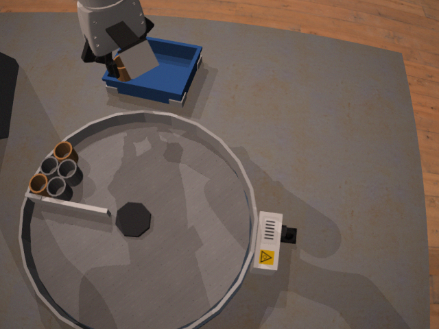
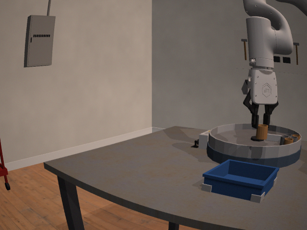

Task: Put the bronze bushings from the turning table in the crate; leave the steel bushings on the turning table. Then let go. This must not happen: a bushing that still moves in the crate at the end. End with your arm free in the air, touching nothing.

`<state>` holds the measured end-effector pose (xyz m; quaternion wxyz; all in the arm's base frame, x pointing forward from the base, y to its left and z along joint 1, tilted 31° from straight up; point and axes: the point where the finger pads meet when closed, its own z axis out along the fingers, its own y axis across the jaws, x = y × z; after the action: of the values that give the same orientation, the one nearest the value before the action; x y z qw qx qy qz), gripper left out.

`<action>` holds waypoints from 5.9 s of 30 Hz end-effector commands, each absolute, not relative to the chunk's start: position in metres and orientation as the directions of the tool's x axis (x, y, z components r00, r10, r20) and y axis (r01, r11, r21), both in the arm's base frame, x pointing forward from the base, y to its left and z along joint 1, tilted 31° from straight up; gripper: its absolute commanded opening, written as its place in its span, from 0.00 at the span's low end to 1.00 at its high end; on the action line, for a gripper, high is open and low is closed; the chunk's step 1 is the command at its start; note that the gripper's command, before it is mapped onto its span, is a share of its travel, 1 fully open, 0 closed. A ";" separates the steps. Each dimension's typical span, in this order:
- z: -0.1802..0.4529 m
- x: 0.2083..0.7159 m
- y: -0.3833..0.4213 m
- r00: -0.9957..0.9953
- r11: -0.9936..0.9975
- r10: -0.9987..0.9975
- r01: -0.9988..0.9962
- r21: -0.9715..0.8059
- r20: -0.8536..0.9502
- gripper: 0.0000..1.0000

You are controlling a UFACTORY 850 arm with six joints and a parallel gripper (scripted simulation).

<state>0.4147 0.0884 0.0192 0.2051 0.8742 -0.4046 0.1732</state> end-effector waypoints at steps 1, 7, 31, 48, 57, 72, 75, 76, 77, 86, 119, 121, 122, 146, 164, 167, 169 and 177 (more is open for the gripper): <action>0.001 0.428 0.121 0.612 -0.585 -0.637 -0.780 0.224 0.469 0.00; -0.019 0.440 0.158 0.612 -0.585 -0.637 -0.780 0.224 0.469 0.00; -0.029 0.446 0.176 0.612 -0.585 -0.637 -0.780 0.224 0.469 0.00; -0.077 0.453 0.148 0.612 -0.585 -0.637 -0.780 0.224 0.469 0.00; -0.086 0.454 0.143 0.612 -0.585 -0.637 -0.780 0.224 0.469 0.00; -0.087 0.455 0.142 0.612 -0.585 -0.637 -0.780 0.224 0.469 0.00; -0.089 0.455 0.141 0.612 -0.585 -0.637 -0.780 0.224 0.469 0.00; -0.089 0.455 0.141 0.612 -0.585 -0.637 -0.780 0.224 0.469 0.00; -0.089 0.455 0.141 0.612 -0.585 -0.637 -0.780 0.224 0.469 0.00; -0.100 0.457 0.135 0.612 -0.585 -0.637 -0.780 0.224 0.469 0.00; -0.122 0.460 0.121 0.612 -0.585 -0.637 -0.780 0.224 0.469 0.00; -0.122 0.460 0.121 0.612 -0.585 -0.637 -0.780 0.224 0.469 0.00; -0.122 0.460 0.121 0.612 -0.585 -0.637 -0.780 0.224 0.469 0.00; -0.126 0.460 0.119 0.612 -0.585 -0.637 -0.780 0.224 0.469 0.00; -0.127 0.461 0.118 0.612 -0.585 -0.637 -0.780 0.224 0.469 0.00; -0.127 0.461 0.118 0.612 -0.585 -0.637 -0.780 0.224 0.469 0.00; -0.127 0.461 0.118 0.612 -0.585 -0.637 -0.780 0.224 0.469 0.48; -0.127 0.461 0.118 0.612 -0.585 -0.637 -0.780 0.224 0.469 0.48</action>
<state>0.4601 0.1178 -0.1274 0.2086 0.8734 -0.4054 0.1714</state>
